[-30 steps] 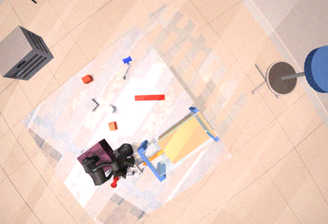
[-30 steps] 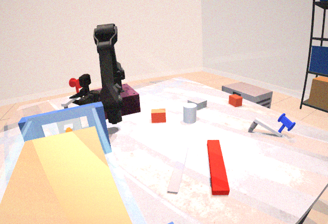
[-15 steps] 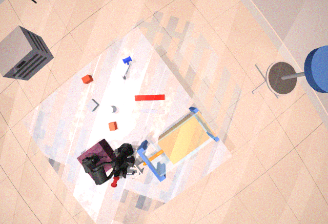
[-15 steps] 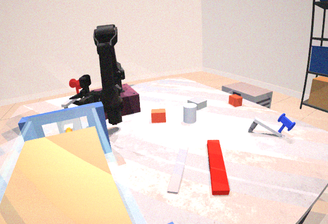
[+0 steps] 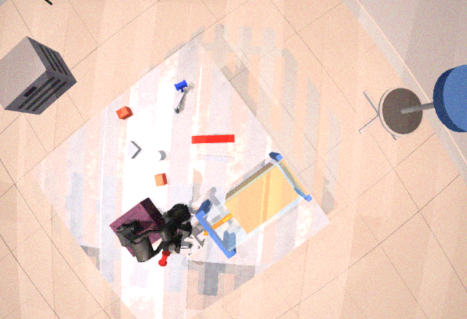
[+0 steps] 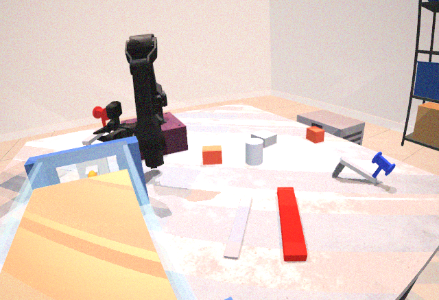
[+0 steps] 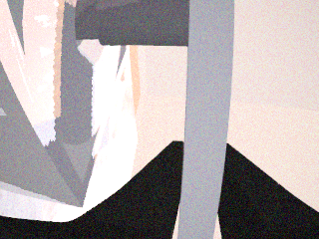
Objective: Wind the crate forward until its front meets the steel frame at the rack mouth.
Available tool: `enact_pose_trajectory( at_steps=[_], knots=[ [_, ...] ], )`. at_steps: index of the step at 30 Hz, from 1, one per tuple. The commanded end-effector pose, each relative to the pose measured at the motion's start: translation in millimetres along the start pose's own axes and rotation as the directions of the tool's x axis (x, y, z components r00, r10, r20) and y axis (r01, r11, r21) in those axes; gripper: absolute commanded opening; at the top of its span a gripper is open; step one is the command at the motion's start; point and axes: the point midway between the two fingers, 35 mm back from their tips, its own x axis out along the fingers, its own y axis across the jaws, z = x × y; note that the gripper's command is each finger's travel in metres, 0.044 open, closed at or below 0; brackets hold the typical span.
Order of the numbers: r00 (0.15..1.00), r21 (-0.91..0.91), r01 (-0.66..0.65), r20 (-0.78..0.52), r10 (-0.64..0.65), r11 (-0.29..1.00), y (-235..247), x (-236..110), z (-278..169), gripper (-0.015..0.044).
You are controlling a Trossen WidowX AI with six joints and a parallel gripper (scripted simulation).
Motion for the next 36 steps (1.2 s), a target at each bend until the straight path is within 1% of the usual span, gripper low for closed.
enact_pose_trajectory(
  at_steps=[1,8,17,36],
  knots=[
    [1.000,0.003,0.001,-0.005,-0.001,1.000,2.0,-0.2,-0.4,0.0000],
    [1.000,0.003,0.001,-0.005,-0.001,1.000,3.3,-0.3,-0.3,0.0000],
    [1.000,-0.002,0.001,0.000,-0.001,1.000,1.8,-0.1,0.3,0.0236],
    [1.000,-0.002,0.001,0.000,-0.001,1.000,1.8,-0.1,0.3,0.0240]
  ],
)
